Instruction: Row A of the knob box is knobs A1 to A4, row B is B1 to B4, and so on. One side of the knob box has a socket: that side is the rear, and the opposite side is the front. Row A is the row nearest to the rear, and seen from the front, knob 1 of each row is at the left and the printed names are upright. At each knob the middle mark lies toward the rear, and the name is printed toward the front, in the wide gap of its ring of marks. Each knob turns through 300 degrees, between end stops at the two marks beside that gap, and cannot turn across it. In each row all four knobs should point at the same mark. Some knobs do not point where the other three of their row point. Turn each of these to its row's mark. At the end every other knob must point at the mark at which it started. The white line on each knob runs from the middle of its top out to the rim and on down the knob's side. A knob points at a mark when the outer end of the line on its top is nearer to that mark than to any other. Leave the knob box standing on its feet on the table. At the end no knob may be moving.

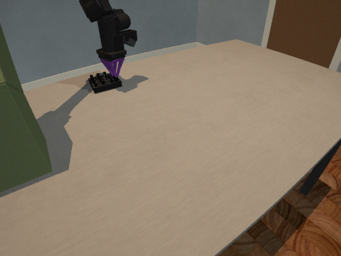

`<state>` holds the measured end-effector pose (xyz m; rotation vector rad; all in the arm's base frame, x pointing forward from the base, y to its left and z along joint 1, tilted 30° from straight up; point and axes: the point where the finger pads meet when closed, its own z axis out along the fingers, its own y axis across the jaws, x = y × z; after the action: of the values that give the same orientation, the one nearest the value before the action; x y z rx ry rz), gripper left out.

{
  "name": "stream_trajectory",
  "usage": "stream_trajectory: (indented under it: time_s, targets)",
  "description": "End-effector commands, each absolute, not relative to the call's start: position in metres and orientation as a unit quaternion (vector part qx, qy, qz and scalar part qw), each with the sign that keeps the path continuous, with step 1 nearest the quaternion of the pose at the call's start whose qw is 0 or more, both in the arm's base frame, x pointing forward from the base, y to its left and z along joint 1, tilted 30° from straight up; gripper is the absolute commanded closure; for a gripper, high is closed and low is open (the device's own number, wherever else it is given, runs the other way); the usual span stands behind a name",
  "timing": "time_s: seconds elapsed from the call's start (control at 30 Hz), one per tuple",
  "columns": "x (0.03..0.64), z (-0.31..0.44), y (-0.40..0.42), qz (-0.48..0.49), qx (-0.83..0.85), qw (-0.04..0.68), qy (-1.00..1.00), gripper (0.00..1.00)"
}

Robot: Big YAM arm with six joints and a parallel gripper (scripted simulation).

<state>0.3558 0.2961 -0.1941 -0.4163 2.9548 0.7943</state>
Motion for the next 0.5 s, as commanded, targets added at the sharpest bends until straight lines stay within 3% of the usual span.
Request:
stream_trajectory:
  time_s: [0.0,0.47]
  targets:
    - [0.363,-0.185,0.301,0.261,-0.133,0.039,0.955,0.82]
    - [0.357,-0.202,0.305,0.258,-0.134,0.031,0.956,0.82]
